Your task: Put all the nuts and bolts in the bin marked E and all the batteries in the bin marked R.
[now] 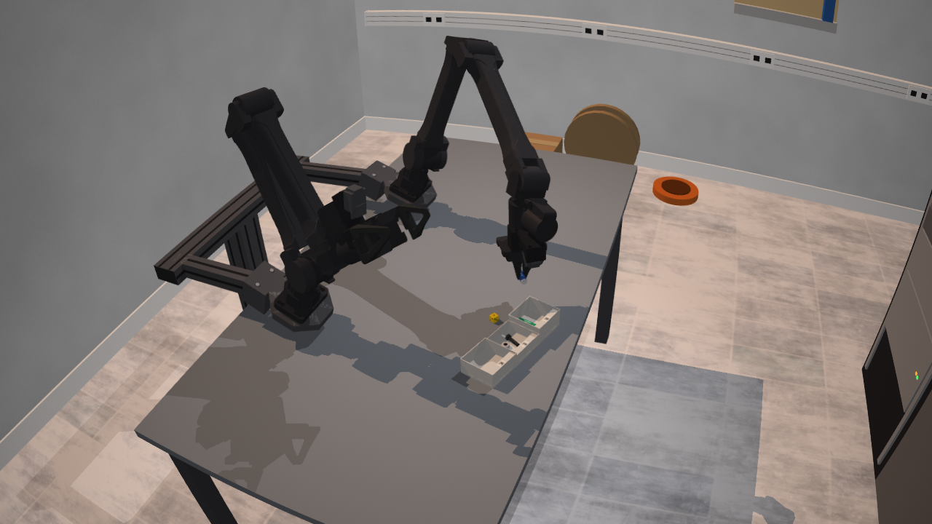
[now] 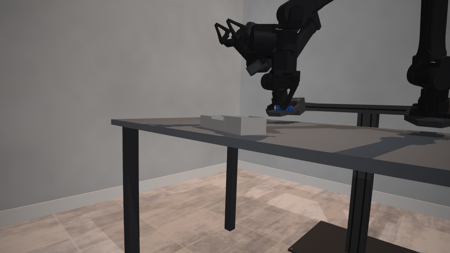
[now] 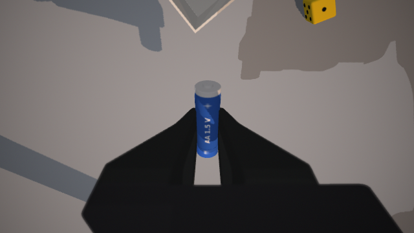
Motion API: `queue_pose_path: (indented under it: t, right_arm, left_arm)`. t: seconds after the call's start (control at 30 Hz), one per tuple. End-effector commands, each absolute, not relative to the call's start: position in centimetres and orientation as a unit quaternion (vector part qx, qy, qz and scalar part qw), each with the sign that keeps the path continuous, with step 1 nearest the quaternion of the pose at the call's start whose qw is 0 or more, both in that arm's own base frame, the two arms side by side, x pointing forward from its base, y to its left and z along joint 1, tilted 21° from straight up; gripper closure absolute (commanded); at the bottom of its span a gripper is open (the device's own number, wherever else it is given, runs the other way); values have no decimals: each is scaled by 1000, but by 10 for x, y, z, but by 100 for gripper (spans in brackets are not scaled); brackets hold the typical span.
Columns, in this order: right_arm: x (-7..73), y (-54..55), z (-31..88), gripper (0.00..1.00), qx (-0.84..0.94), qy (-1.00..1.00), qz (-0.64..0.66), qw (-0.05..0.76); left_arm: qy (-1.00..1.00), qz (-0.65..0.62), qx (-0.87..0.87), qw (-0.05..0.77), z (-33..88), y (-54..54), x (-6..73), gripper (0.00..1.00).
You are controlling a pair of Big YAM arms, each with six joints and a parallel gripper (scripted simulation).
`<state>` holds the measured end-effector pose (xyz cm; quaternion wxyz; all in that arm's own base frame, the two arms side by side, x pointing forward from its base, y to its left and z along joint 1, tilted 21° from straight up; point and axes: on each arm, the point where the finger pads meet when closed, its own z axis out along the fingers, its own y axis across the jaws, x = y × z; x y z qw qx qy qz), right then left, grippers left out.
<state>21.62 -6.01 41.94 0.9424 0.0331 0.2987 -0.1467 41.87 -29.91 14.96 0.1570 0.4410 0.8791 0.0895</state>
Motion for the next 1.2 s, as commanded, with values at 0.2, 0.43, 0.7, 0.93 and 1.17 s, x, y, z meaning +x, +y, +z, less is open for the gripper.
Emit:
queue_pose_path:
  t: [0.2, 0.43, 0.7, 0.93, 1.17]
  right_arm:
    - [211, -61, 422, 0, 33, 289, -149, 945]
    - [211, -61, 422, 0, 33, 289, -149, 945]
    - [211, -61, 422, 0, 33, 289, -149, 945]
    - [211, -61, 422, 0, 33, 289, -149, 945]
    - [211, -61, 422, 0, 33, 289, -149, 945]
  left_arm:
    - [931, 63, 313, 176, 174, -349, 451, 91]
    - [956, 45, 226, 181, 182, -383, 474, 91]
    - [970, 24, 143, 196, 211, -372, 485, 91]
    - [974, 21, 108, 198, 194, -367, 483, 91]
    - [976, 26, 111, 188, 180, -364, 477, 91]
